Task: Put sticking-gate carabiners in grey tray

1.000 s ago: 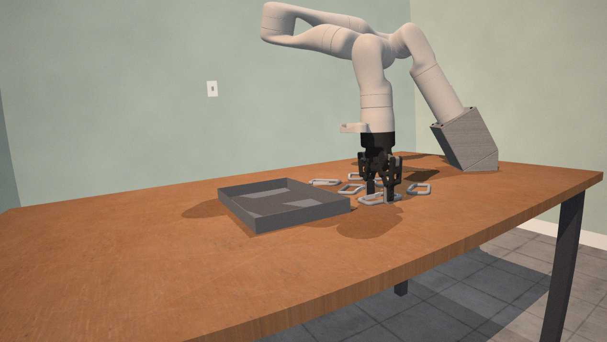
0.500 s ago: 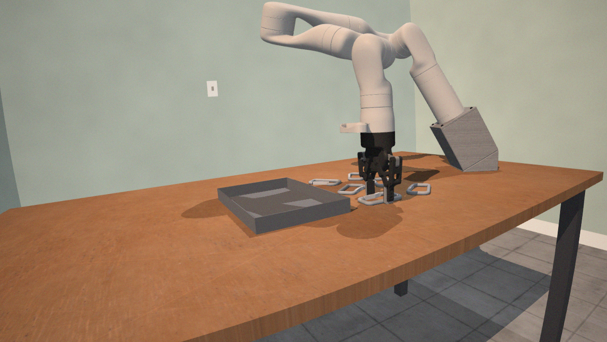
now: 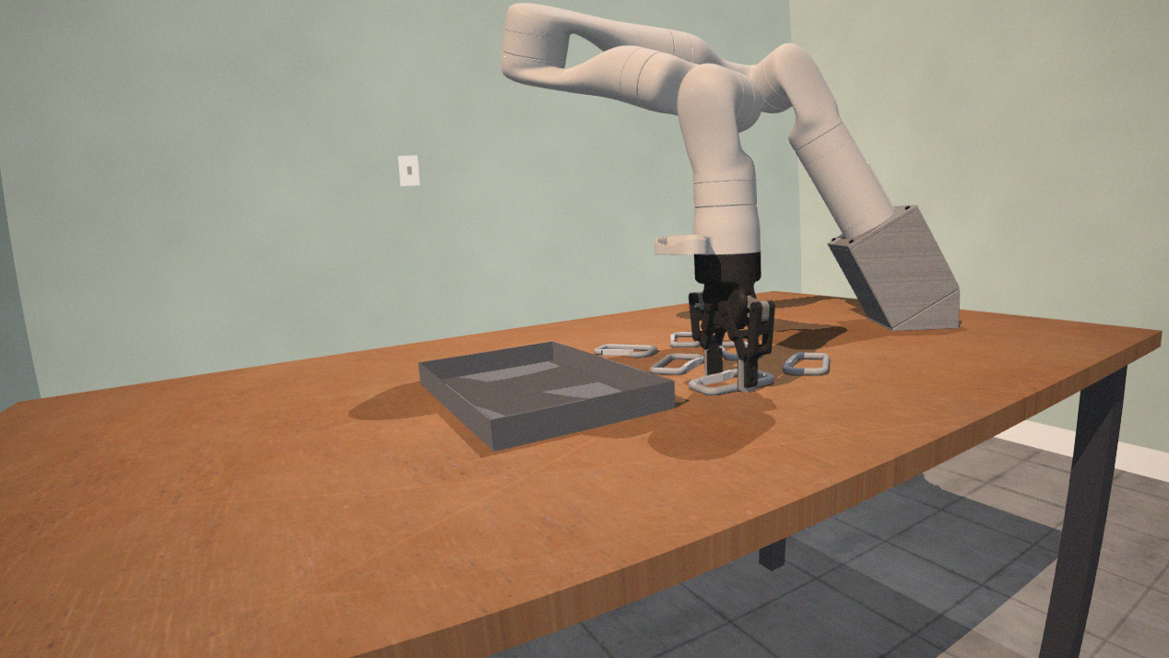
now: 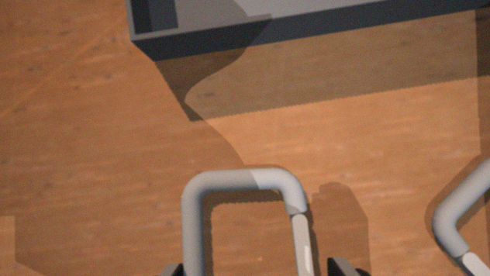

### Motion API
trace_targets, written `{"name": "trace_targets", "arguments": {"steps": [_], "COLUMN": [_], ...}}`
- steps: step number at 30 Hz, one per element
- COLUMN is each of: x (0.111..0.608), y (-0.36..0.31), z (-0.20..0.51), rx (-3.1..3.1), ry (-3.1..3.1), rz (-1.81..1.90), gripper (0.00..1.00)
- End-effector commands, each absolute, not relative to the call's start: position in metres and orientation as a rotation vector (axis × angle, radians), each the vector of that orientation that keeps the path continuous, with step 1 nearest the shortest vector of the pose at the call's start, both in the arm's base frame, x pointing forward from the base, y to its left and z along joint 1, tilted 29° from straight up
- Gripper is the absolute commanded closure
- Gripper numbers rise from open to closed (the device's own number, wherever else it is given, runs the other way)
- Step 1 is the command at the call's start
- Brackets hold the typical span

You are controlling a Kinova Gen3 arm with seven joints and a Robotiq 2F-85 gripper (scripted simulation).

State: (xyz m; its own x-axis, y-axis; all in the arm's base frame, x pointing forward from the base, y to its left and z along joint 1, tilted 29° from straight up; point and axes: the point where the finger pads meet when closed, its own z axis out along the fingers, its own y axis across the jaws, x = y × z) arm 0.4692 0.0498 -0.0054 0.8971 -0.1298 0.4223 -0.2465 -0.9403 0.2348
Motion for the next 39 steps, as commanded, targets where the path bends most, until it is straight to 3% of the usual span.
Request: {"name": "trace_targets", "arguments": {"steps": [1,39], "x": [0.4696,0.4695], "y": [0.0498,0.0506], "z": [-0.0055,-0.004], "rx": [2.78,2.779], "ry": [-0.282,-0.28], "rz": [0.591,0.594], "gripper": [0.29,0.37]}}
